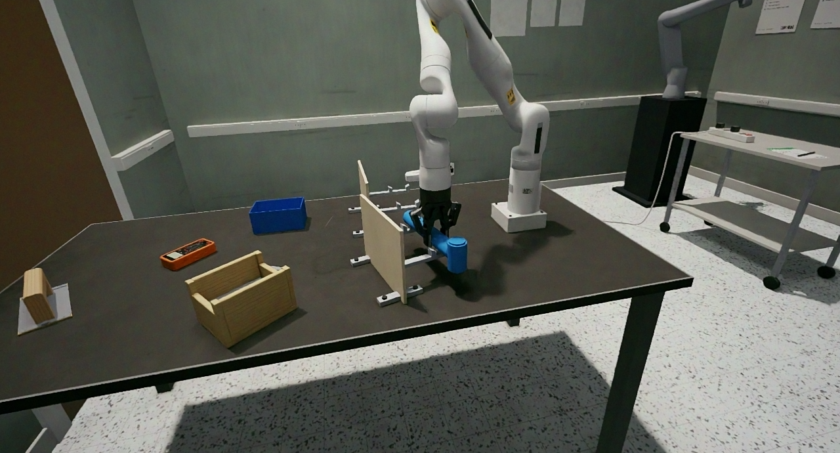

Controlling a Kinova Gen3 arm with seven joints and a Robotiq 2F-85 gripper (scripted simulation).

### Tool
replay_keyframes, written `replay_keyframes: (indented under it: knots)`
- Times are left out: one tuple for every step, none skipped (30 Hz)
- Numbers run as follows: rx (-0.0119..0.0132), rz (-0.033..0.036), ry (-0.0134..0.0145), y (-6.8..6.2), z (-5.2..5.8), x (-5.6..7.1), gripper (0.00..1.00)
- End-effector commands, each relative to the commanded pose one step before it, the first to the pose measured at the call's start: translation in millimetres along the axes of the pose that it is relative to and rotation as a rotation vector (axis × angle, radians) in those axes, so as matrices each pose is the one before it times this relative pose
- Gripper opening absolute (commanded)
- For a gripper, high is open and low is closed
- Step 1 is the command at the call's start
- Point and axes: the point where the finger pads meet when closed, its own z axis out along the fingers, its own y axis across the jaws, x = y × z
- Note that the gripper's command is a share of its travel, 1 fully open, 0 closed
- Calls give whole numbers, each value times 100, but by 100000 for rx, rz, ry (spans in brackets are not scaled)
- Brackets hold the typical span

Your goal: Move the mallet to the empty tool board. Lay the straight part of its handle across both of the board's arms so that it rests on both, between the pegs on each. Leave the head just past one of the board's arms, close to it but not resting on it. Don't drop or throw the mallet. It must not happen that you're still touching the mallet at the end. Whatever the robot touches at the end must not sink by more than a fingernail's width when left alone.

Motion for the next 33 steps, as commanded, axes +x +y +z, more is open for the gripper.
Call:
replay_keyframes:
  knots:
    - [139,-29,-34,-39,-49,-29,10]
    - [0,0,0,0,0,0,10]
    - [0,0,0,0,0,0,10]
    - [0,0,0,0,0,0,10]
    - [0,0,0,0,0,0,100]
    - [0,0,0,0,0,0,100]
    - [0,0,0,0,0,0,100]
    - [0,0,0,0,0,0,100]
    - [0,0,0,0,0,0,100]
    - [0,0,0,0,0,0,100]
    - [0,0,0,0,0,0,100]
    - [0,0,0,0,0,0,100]
    - [0,0,0,0,0,0,100]
    - [0,0,0,0,0,0,100]
    - [0,0,0,0,0,0,100]
    - [0,0,0,0,0,0,100]
    - [0,0,0,0,0,0,100]
    - [0,0,0,0,0,0,100]
    - [0,0,0,0,0,0,100]
    - [0,0,0,0,0,0,100]
    - [0,0,0,0,0,0,100]
    - [0,0,0,0,0,0,100]
    - [0,0,0,0,0,0,100]
    - [0,0,0,0,0,0,100]
    - [0,0,0,0,0,0,100]
    - [0,0,0,0,0,0,100]
    - [0,0,0,0,0,0,100]
    - [0,0,0,0,0,0,100]
    - [0,0,0,0,0,0,100]
    - [0,0,0,0,0,0,100]
    - [0,0,0,0,0,0,100]
    - [0,0,0,0,0,0,100]
    - [0,0,0,0,0,0,100]
